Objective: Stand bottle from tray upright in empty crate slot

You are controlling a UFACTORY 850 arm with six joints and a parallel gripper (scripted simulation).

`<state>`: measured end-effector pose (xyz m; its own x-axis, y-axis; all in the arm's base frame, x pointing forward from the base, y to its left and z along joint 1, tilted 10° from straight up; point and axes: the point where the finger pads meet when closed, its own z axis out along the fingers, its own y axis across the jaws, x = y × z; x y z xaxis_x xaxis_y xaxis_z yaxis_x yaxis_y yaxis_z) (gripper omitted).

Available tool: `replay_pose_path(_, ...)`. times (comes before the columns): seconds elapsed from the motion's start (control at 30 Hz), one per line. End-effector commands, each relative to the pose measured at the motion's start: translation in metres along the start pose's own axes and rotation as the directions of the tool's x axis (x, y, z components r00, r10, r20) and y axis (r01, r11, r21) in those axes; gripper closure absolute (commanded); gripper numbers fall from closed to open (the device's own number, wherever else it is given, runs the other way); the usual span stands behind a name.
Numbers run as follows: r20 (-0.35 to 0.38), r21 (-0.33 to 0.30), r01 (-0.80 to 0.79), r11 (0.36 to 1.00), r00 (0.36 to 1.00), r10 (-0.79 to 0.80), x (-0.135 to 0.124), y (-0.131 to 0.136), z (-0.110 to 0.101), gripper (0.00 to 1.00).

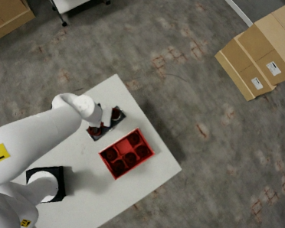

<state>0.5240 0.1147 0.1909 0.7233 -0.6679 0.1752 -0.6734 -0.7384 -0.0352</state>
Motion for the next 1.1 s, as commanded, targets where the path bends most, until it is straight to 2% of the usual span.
replay_pose_path(0.0, -0.001, 0.001, 0.000, 1.000, 1.000, 0.000, 0.000, -0.001, -0.001, 0.35)
replay_pose_path(0.6, -0.001, 0.001, 0.000, 1.000, 1.000, 0.000, 0.000, -0.001, 0.001, 0.35)
replay_pose_path(1.07, -0.001, 0.001, 0.000, 1.000, 1.000, 0.000, 0.001, -0.001, 0.016, 0.35)
